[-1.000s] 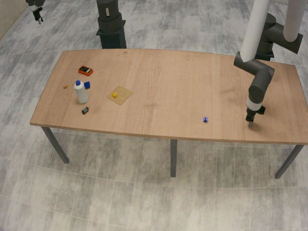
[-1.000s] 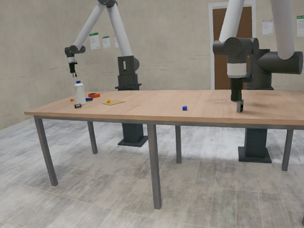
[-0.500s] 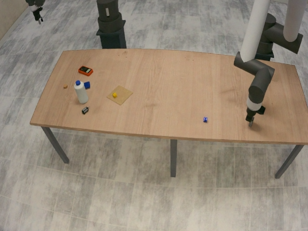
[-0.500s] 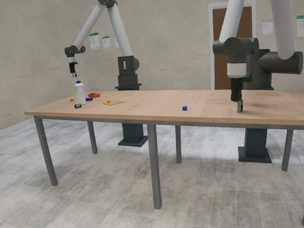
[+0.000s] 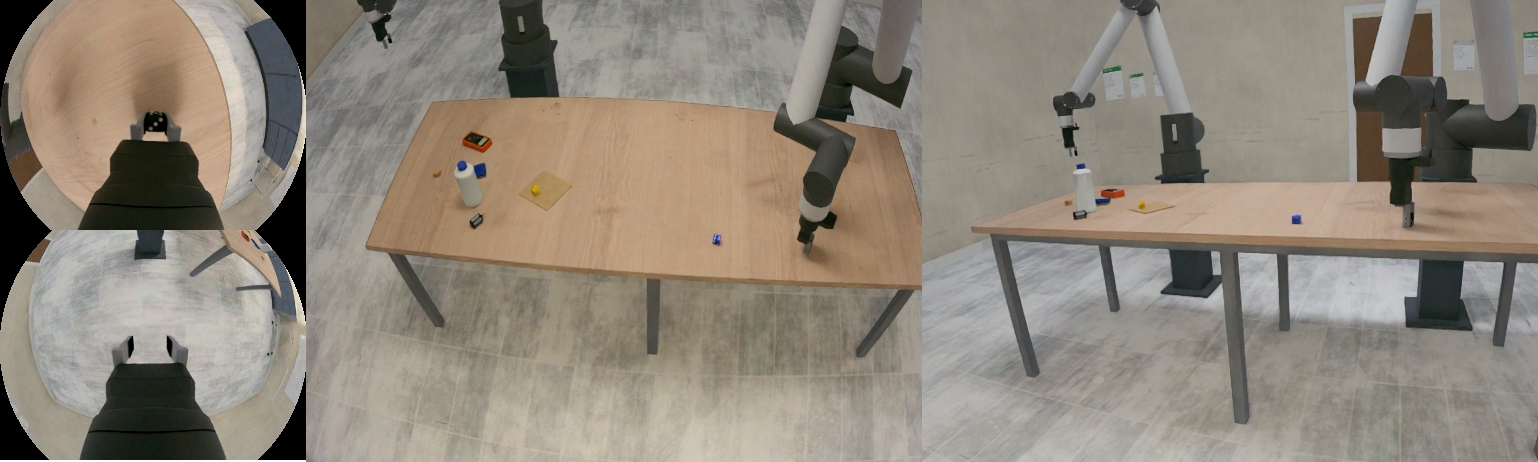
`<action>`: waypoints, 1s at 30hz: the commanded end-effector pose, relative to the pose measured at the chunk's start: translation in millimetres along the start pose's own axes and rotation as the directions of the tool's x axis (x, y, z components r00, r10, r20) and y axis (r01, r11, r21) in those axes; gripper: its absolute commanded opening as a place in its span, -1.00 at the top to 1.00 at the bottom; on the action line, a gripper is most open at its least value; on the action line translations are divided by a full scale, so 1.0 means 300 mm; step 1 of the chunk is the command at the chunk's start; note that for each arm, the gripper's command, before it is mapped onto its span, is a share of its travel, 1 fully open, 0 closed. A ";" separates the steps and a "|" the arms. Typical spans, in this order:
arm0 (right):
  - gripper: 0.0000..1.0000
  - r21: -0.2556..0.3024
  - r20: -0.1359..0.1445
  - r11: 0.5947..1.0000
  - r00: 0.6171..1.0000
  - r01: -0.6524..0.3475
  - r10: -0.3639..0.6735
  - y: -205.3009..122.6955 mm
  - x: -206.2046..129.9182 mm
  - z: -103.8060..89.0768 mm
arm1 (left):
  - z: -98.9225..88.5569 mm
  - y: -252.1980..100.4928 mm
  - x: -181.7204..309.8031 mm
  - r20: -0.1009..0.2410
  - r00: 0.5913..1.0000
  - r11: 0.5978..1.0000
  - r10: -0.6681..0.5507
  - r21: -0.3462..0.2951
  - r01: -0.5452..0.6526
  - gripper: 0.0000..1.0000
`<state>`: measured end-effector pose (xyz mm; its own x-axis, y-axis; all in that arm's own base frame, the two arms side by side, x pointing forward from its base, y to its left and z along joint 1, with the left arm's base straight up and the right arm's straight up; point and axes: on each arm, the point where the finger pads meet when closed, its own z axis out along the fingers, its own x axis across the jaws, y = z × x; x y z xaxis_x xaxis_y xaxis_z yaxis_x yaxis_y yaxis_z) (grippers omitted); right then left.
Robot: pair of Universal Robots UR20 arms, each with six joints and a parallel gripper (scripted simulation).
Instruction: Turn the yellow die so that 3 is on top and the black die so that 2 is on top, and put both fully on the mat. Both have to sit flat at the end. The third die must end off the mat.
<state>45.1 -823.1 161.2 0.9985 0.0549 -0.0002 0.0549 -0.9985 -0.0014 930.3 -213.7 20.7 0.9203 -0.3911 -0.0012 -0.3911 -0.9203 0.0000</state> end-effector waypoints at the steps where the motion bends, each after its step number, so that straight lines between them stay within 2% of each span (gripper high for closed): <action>1: -1.00 -0.001 0.000 1.000 1.000 0.000 0.000 0.002 0.000 -0.002 | -0.003 0.000 0.002 -0.001 1.000 1.000 0.000 0.000 0.000 0.02; 10: -1.00 -0.001 0.000 1.000 1.000 0.000 0.000 0.002 0.000 -0.002 | -0.023 0.000 0.002 -0.001 1.000 1.000 0.000 0.000 0.000 0.02; 14: -1.00 -0.001 0.000 1.000 1.000 0.000 0.000 0.002 0.000 -0.002 | -0.090 0.000 0.002 -0.001 1.000 1.000 0.000 0.000 0.000 0.02; 19: -1.00 -0.001 0.000 1.000 1.000 0.000 0.000 0.002 0.000 -0.002 | -0.216 0.000 0.002 -0.001 1.000 1.000 0.000 0.000 0.000 0.02; 21: -1.00 -0.001 0.000 1.000 1.000 0.000 0.000 0.002 0.000 -0.002 | -0.216 0.000 0.002 -0.001 1.000 1.000 0.000 0.000 0.000 0.02; 26: -1.00 -0.001 0.000 1.000 1.000 0.000 0.000 0.002 0.000 -0.002 | -0.313 0.000 0.001 -0.001 1.000 1.000 0.000 0.000 0.000 0.02; 30: -1.00 -0.001 0.000 1.000 1.000 0.000 0.000 0.002 0.000 -0.002 | -0.336 0.000 0.001 -0.001 1.000 1.000 0.000 0.000 0.000 0.02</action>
<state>45.1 -823.1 161.2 0.9985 0.0549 -0.0002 0.0549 -0.9985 -0.0014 930.6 -213.7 107.0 0.9203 -0.3911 -0.0002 -0.3911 -0.9203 0.0001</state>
